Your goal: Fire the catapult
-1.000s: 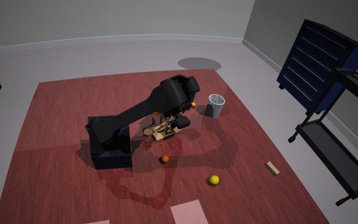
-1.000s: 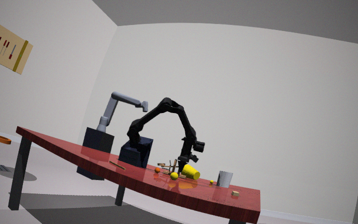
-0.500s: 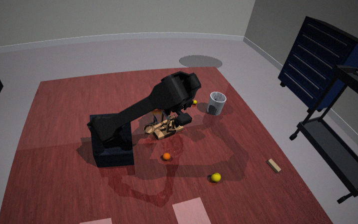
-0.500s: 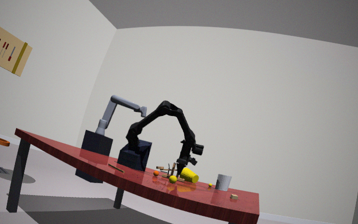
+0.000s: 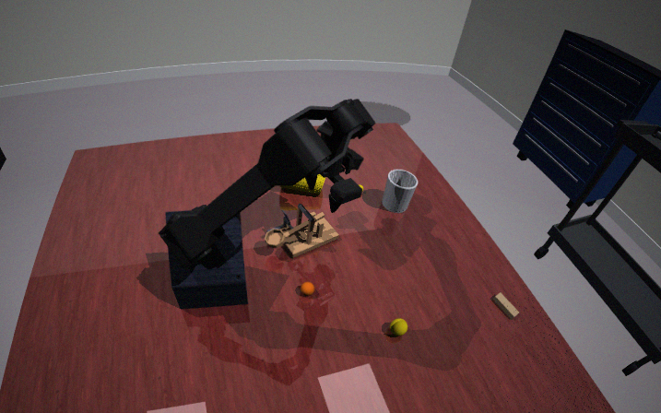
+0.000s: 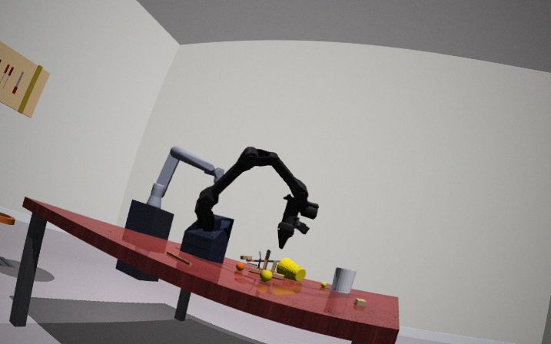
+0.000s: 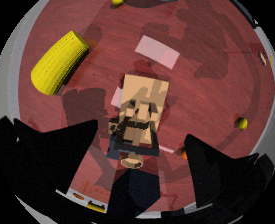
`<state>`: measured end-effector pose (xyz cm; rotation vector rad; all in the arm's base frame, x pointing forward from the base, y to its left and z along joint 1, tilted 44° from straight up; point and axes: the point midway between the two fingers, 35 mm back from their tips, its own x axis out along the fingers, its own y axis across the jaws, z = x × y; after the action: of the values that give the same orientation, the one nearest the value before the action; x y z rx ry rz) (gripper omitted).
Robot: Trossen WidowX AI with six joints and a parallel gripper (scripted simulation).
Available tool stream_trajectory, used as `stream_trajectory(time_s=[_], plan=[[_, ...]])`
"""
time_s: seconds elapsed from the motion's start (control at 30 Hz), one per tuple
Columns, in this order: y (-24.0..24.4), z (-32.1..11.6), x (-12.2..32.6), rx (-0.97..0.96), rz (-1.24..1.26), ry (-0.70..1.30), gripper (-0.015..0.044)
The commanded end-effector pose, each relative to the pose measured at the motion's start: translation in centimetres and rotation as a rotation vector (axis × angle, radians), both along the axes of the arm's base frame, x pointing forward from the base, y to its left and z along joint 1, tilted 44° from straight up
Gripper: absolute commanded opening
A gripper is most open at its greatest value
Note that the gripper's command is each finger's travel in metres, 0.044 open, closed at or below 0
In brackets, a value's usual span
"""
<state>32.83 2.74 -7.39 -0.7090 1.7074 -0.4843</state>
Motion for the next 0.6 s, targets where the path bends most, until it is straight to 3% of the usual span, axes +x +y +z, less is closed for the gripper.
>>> stream_trajectory(time_s=[0.0, 0.07, 0.1, 0.27, 0.57], plan=[[3.4, 3.1, 1.2, 0.02, 0.015, -0.04, 0.044], [4.1, 3.9, 1.3, 0.022, 0.015, -0.044, 0.044], [2.0, 1.9, 0.6, 0.006, 0.007, -0.014, 0.0414], [-3.6, 3.8, -0.6, 0.015, -0.043, -0.068, 0.03], [-13.6, 6.8, -7.3, -0.023, -0.16, -0.179, 0.03]])
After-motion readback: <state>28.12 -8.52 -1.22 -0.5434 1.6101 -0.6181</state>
